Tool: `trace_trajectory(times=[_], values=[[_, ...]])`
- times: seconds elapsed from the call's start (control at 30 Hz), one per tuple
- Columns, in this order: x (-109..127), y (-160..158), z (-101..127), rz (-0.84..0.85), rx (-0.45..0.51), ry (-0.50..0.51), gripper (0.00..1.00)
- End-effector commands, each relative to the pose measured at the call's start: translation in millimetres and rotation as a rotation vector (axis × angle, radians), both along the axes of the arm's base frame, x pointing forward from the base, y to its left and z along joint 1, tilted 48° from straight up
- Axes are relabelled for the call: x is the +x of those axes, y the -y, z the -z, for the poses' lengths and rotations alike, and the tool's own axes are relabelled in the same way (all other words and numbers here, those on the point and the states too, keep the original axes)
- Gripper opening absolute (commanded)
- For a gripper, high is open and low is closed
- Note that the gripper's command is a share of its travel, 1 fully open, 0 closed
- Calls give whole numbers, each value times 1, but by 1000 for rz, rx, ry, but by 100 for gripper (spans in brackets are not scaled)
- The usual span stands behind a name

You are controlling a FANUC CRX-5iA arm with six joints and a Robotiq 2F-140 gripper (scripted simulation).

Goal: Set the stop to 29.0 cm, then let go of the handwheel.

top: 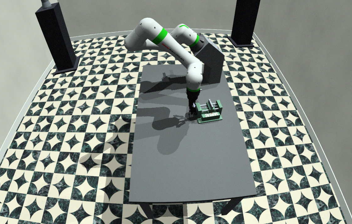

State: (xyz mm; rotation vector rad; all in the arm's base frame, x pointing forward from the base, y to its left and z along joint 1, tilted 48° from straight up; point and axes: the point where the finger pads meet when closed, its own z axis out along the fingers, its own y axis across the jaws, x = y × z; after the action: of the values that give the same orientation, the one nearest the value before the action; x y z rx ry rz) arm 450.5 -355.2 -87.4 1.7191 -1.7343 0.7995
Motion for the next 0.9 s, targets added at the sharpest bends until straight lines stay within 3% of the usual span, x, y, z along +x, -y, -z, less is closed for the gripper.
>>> trace_trajectory(times=[0.0, 0.87], values=[[-3, 1, 1, 0, 0, 0, 4], [-15, 5, 5, 0, 0, 0, 4]])
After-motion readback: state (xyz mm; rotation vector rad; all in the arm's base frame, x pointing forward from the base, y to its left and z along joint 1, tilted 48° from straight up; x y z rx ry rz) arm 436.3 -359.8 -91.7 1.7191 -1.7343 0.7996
